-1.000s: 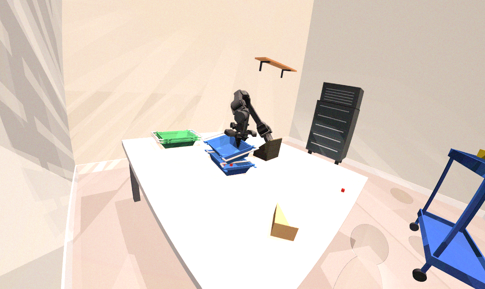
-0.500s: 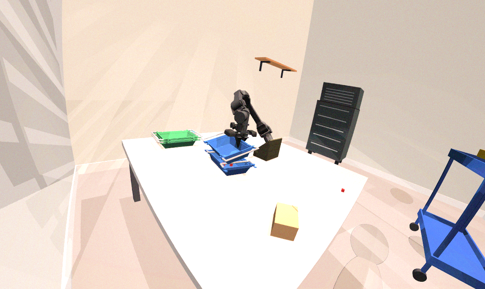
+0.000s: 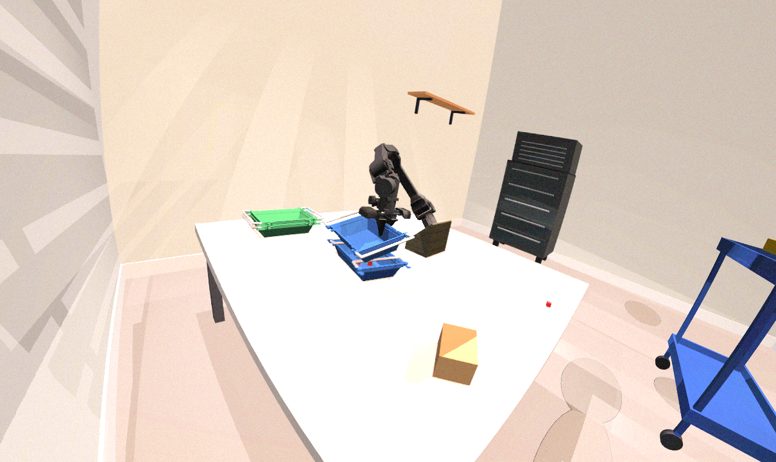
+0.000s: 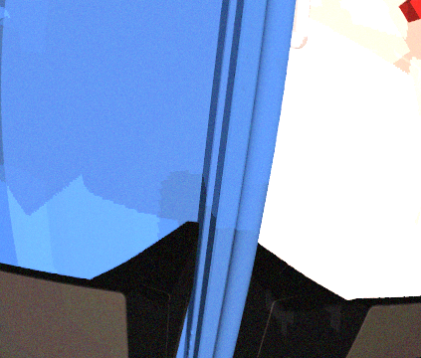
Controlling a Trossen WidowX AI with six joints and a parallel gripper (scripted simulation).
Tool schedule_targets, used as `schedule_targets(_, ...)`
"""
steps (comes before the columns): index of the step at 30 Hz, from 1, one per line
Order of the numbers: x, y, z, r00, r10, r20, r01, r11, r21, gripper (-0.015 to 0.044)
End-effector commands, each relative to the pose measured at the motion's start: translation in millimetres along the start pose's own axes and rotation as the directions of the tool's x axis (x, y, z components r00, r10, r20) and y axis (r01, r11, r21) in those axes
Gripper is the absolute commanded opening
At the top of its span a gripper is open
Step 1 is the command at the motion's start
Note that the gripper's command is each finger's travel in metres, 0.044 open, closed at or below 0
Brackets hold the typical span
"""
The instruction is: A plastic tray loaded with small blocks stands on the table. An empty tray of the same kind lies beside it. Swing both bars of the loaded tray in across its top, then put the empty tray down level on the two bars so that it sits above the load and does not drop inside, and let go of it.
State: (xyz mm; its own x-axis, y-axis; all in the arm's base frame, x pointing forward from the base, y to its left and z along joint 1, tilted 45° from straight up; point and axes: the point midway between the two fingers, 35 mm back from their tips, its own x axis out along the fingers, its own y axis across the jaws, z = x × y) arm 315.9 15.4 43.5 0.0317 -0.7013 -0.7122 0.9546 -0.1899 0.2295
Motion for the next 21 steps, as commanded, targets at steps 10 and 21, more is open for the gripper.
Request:
schedule_targets(10, 10.9, -8.2, 0.4, 1.0, -0.022, -0.001, 0.022, 1.0, -0.007, 0.0)
schedule_targets(21, 11.1, -8.4, 0.4, 1.0, -0.022, -0.001, 0.022, 1.0, -0.007, 0.0)
